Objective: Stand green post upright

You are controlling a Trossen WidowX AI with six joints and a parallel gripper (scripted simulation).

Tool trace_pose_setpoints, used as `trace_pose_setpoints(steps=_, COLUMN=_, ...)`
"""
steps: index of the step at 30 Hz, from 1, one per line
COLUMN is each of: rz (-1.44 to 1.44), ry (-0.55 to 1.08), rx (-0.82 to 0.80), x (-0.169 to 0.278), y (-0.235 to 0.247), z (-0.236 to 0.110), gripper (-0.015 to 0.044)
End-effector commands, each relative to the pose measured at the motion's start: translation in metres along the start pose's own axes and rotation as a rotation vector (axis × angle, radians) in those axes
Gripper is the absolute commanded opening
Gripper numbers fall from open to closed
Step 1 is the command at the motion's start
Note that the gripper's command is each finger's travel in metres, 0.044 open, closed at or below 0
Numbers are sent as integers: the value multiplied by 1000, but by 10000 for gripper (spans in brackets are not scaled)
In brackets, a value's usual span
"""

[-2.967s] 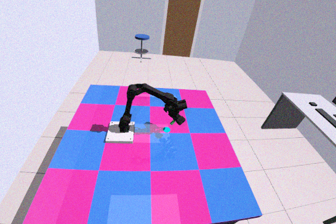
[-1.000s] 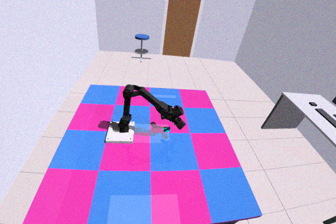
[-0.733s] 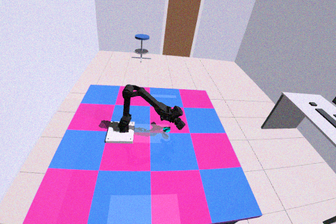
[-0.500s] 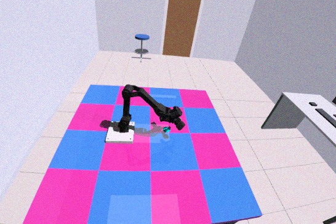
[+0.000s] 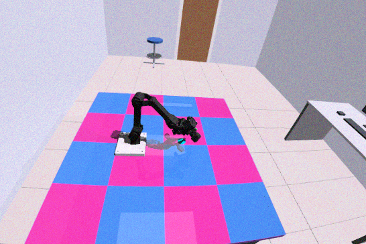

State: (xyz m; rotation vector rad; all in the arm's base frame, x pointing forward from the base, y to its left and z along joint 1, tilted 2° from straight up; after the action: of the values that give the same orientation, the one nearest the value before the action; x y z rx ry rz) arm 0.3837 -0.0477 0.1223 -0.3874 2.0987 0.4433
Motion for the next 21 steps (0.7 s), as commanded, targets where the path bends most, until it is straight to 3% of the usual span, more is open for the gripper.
trace_pose_setpoints(steps=1, rz=3, ry=-27, rx=-9, x=1, y=1, z=-3, gripper=23)
trace_pose_setpoints(steps=21, rz=-20, ry=-137, rx=-37, x=6, y=5, z=-14, gripper=23)
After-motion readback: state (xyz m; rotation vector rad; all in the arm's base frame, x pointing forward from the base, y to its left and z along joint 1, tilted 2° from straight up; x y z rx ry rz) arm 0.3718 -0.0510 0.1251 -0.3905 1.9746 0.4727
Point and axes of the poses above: the point midway between the two fingers, 35 mm back from their tips, its own z axis out along the fingers, its own y axis across the jaws, x = y × z, the point moved 2 cm from there along -z, back along the fingers, and after that the axes turned 2 degrees about z, right-handed, at the moved point
